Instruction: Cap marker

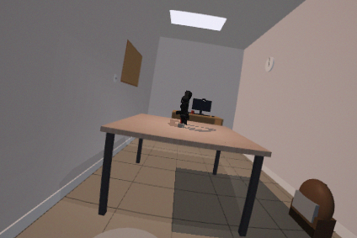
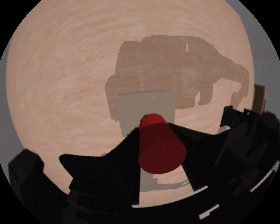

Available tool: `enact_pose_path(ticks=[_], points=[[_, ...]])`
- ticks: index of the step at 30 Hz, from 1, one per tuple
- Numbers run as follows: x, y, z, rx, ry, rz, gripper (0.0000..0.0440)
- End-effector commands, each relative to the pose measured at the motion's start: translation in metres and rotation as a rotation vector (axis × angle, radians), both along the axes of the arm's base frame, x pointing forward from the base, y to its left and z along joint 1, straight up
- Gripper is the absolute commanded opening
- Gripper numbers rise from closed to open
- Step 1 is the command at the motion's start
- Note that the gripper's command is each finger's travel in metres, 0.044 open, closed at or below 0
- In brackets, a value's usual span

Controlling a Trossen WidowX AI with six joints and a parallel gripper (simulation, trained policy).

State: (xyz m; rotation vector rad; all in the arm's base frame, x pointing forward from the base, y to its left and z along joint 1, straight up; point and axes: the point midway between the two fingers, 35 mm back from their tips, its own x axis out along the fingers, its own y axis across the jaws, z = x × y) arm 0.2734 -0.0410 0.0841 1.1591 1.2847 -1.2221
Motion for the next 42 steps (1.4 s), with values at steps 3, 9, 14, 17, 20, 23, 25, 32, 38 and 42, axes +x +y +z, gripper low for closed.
enact_pose_path(ticks=[3, 9, 14, 17, 20, 23, 25, 32, 38, 42], points=[[0.001, -0.01, -0.012, -0.031, 0.006, 0.008, 0.0099], [0.003, -0.012, -0.011, -0.038, -0.008, 0.025, 0.0109], [0.004, -0.014, -0.01, -0.042, -0.019, 0.039, 0.0118], [0.005, -0.015, -0.01, -0.046, -0.026, 0.046, 0.0124], [0.005, -0.017, -0.009, -0.049, -0.031, 0.055, 0.0129], [0.006, -0.018, -0.009, -0.052, -0.037, 0.063, 0.0135], [0.006, -0.018, -0.008, -0.054, -0.041, 0.068, 0.0138], [0.007, -0.02, -0.006, -0.06, -0.057, 0.088, 0.0153], [0.001, -0.018, -0.004, -0.051, -0.047, 0.093, 0.0229], [-0.003, -0.017, -0.001, -0.055, -0.053, 0.1, 0.0334]])
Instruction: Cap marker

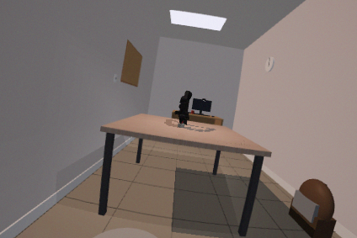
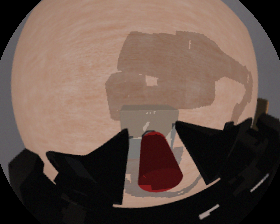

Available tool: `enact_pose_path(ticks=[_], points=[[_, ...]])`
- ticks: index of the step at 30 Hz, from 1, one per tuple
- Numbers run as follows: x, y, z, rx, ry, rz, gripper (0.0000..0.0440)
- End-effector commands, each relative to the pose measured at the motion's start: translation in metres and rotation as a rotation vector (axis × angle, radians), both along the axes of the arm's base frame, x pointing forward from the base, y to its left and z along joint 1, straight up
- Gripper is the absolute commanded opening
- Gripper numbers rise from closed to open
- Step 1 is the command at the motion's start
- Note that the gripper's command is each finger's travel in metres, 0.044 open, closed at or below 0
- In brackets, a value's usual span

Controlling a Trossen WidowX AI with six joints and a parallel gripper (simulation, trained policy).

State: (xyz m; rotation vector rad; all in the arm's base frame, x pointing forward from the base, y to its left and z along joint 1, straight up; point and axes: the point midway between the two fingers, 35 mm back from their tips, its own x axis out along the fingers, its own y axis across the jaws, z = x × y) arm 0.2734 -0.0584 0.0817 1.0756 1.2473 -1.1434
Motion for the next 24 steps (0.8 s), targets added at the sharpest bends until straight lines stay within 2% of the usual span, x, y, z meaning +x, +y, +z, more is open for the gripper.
enact_pose_path(ticks=[1, 4, 5, 24], points=[[-0.003, 0.0, 0.003, -0.005, -0.006, 0.009, 0.036], [-0.003, 0.0, 0.007, -0.012, -0.028, 0.012, 0.0435], [-0.002, 0.0, 0.009, -0.015, -0.039, 0.012, 0.044], [-0.004, -0.002, 0.061, -0.042, -0.118, 0.0, 0.044]])
